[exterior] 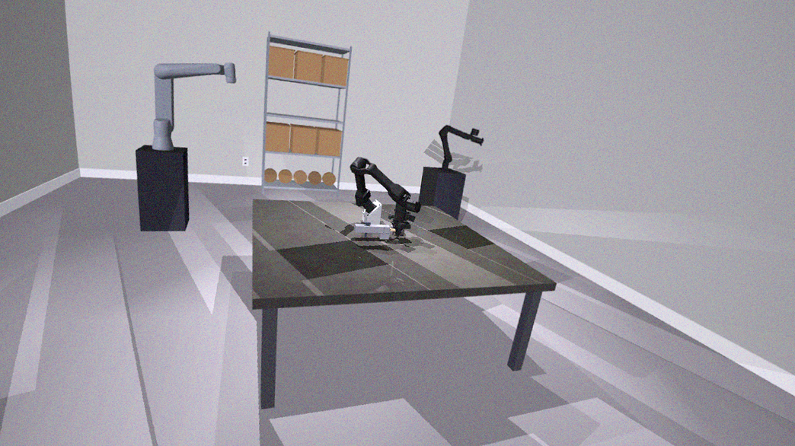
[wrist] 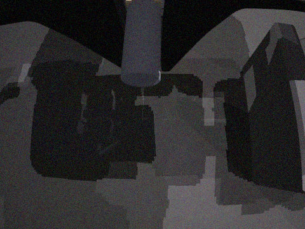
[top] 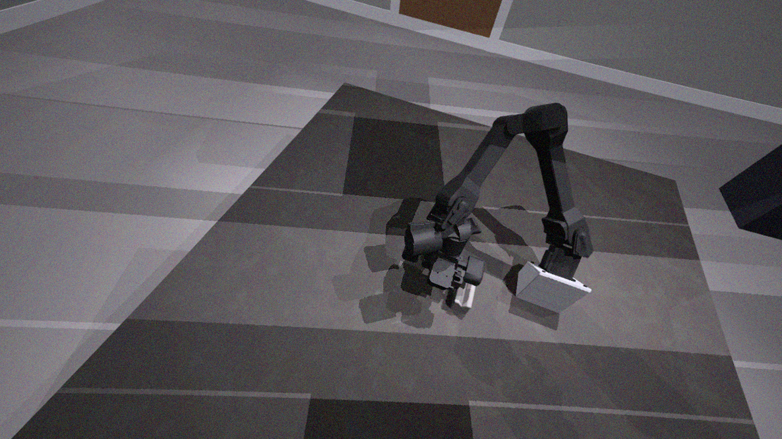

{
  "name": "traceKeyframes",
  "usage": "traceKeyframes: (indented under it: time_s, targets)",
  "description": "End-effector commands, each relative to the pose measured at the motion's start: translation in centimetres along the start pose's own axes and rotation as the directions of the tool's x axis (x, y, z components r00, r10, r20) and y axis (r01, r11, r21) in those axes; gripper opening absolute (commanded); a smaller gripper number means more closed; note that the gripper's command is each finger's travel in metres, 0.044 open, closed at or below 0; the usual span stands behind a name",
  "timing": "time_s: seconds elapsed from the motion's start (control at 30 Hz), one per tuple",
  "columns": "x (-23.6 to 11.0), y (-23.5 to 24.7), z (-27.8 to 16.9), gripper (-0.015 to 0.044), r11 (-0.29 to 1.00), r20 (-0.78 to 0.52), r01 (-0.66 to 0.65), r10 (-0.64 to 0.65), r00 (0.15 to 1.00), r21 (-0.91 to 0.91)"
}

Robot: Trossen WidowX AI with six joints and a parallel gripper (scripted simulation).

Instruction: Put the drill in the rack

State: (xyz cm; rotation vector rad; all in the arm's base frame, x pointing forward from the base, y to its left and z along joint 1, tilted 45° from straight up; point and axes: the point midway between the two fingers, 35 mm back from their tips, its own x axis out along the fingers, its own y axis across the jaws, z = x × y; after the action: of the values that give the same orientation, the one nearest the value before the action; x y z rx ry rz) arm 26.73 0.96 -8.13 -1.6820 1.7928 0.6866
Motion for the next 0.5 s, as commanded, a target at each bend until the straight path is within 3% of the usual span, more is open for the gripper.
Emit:
traceKeyframes:
  time_s: [0.0,0.47]
  targets:
    - [-0.01,-0.01,0.01,0.0,1.0,0.0,0.0,0.0,1.0,0.001]
    - [-0.3,0.16,0.01,0.0,1.0,-0.003,0.0,0.0,1.0,-0.005]
